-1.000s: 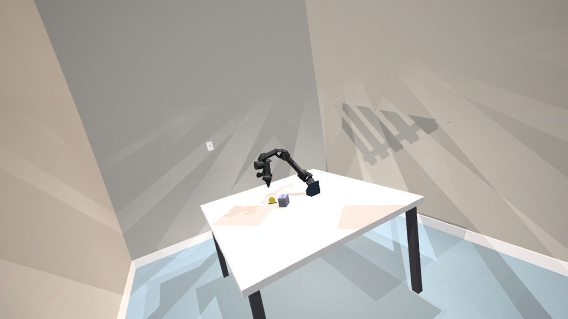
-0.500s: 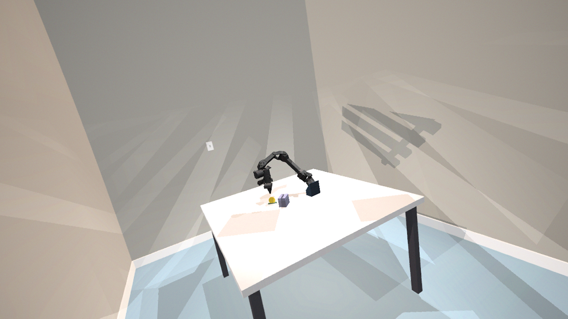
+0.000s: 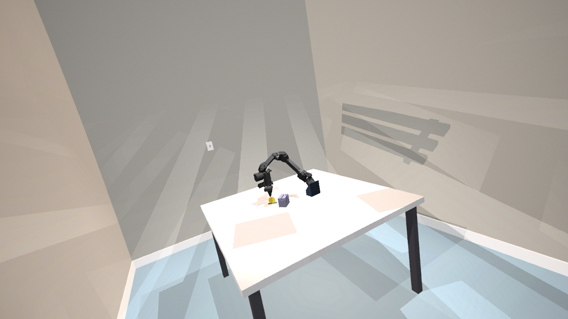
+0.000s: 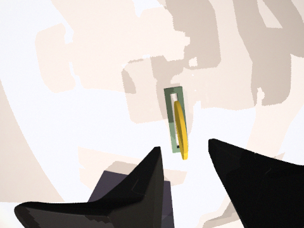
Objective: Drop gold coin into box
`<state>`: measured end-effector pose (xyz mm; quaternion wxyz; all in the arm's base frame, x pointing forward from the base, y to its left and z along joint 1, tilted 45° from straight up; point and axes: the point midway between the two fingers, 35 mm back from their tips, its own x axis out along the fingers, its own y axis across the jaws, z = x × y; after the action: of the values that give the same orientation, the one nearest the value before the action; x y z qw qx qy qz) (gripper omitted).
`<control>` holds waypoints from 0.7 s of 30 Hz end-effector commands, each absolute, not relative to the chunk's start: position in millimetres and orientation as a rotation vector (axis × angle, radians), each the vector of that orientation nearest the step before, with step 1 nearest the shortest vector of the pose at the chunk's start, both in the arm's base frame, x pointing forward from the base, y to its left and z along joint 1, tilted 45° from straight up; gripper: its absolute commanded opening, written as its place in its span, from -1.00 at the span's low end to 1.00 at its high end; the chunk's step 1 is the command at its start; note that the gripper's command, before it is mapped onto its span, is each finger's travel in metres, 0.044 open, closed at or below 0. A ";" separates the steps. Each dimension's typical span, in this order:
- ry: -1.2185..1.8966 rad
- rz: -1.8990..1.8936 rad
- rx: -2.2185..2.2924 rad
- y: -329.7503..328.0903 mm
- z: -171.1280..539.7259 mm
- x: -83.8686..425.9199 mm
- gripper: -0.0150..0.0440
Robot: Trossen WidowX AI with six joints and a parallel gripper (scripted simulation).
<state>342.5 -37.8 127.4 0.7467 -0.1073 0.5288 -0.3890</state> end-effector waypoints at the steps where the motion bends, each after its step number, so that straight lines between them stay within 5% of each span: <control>1: 1.165 -0.854 -0.244 -43.9 120.7 341.8 0.05; 21: 1.163 -0.858 -0.242 -65.9 99.2 345.5 0.05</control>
<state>347.2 -61.3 104.4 0.7465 -0.1067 0.5279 -0.3908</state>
